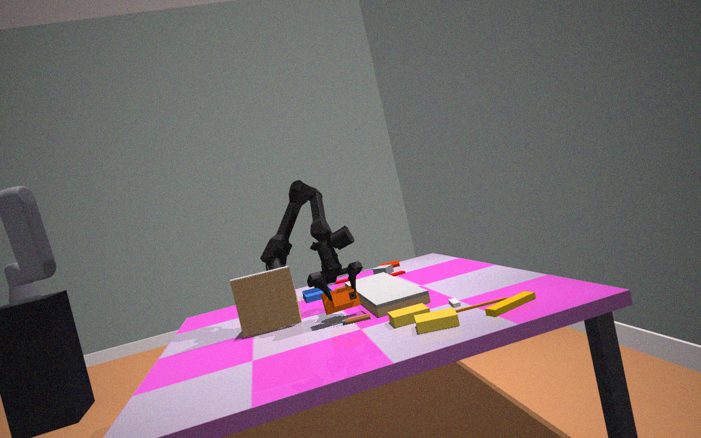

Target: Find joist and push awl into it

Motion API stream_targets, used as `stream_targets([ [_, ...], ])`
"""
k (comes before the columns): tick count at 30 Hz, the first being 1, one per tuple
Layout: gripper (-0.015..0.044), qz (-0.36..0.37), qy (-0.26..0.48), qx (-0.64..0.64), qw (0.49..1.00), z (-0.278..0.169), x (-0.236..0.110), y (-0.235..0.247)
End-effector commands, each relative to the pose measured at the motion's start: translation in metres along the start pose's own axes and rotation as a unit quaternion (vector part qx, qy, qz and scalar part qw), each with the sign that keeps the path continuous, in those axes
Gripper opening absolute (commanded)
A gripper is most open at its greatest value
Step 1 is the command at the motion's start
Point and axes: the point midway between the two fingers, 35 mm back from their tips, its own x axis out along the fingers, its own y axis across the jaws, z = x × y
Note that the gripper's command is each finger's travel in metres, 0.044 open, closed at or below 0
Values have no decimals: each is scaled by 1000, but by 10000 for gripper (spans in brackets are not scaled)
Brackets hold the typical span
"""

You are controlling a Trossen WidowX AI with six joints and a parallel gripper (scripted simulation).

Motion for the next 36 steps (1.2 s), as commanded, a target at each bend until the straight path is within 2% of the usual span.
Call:
stream_targets([
  [1, 0, -1, 18, 2, 1000, -1, -1, 0],
  [36, 0, -2, 124, 4, 992, 6, -1, 0],
])
